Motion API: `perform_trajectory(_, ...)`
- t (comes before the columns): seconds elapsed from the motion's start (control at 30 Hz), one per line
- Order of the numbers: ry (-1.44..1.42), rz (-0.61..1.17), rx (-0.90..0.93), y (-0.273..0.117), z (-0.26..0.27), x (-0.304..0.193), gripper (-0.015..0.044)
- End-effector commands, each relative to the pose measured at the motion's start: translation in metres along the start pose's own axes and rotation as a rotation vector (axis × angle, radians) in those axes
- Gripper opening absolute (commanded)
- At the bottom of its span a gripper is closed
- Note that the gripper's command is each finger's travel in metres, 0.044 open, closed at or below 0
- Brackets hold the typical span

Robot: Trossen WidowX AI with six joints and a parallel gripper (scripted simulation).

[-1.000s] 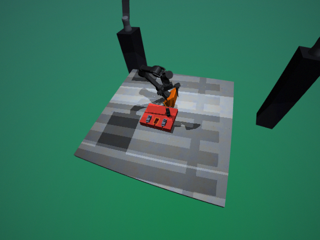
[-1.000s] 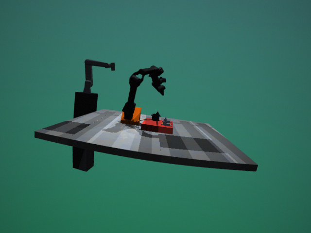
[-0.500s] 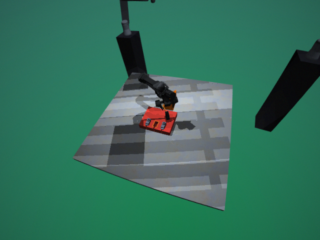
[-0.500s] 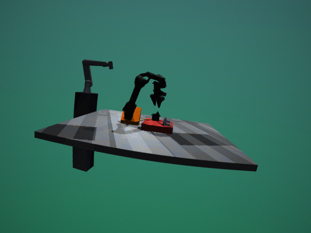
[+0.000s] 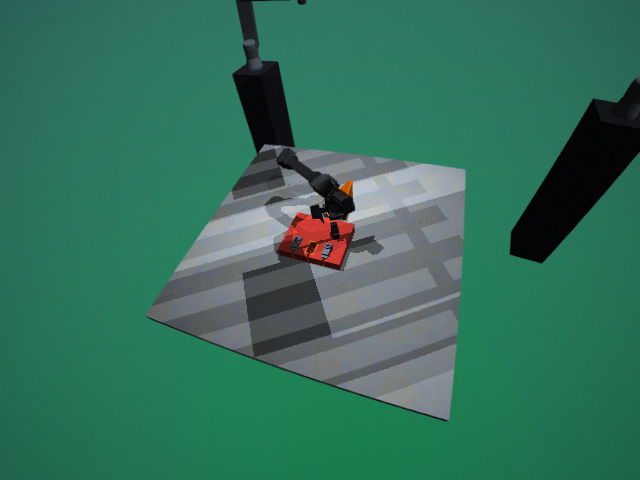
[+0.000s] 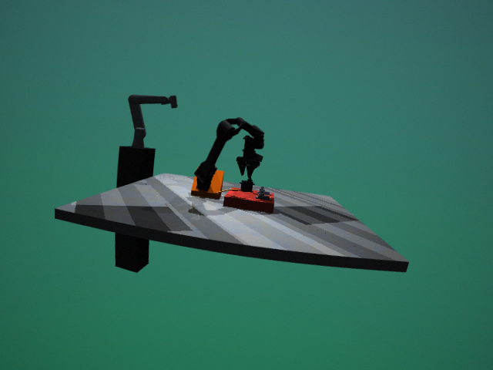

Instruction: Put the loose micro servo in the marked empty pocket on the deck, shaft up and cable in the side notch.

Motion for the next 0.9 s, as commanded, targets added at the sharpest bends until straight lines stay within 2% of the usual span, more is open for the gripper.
perform_trajectory(0.0, -0.006, 0.007, -0.007, 0.013, -0.001, 0.0, 0.044)
perform_trajectory(0.6, -0.005, 0.007, -0.008, 0.033, -0.001, 0.0, 0.044)
perform_trajectory(0.87, -0.005, 0.007, -0.008, 0.033, -0.001, 0.0, 0.023)
Point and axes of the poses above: the point midway between the two fingers, 35 mm back from their tips, its own y axis out along the fingers, its own z axis across the jaws, x = y × z, the point moved 6 cm from there along -y, back along the fingers, and after that the axes turned 7 degrees about y, right-handed, at the moved point
